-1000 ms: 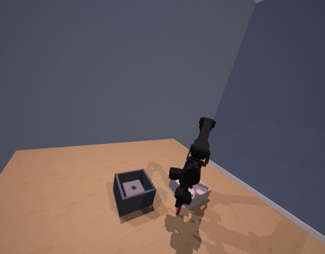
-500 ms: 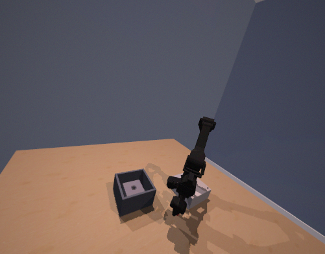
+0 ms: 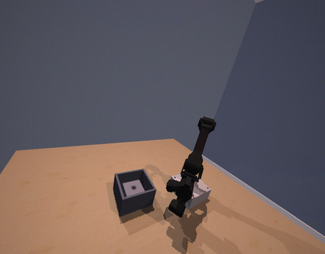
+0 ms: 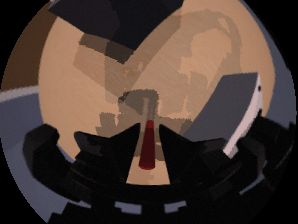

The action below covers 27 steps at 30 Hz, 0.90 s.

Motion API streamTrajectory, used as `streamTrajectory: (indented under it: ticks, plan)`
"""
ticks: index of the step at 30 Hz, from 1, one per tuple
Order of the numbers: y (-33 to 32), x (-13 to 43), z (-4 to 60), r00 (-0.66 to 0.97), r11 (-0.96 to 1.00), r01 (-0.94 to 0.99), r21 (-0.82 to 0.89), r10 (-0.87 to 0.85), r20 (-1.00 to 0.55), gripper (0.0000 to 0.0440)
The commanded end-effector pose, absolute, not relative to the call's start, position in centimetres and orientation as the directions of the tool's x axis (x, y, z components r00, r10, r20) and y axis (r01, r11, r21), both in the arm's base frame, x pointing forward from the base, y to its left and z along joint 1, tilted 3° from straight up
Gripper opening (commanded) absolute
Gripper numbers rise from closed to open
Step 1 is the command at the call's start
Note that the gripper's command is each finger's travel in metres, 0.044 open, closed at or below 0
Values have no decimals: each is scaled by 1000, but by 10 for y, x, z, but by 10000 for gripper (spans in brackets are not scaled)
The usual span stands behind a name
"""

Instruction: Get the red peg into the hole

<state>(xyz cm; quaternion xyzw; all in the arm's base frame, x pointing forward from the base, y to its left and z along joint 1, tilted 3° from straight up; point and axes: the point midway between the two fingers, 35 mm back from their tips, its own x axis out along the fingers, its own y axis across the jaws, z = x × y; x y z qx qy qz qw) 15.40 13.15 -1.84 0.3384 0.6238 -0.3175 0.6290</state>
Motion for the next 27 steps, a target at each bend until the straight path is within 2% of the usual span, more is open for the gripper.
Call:
streamTrajectory:
  ticks: [1, 3, 27]
  plan:
    - [133, 154, -18, -9, 569, 822, 16, 40, -999, 50]
    - [132, 155, -18, -21, 567, 824, 9, 46, -999, 0]
    - [115, 212, 58, 191, 681, 724, 111, -44, -981, 0]
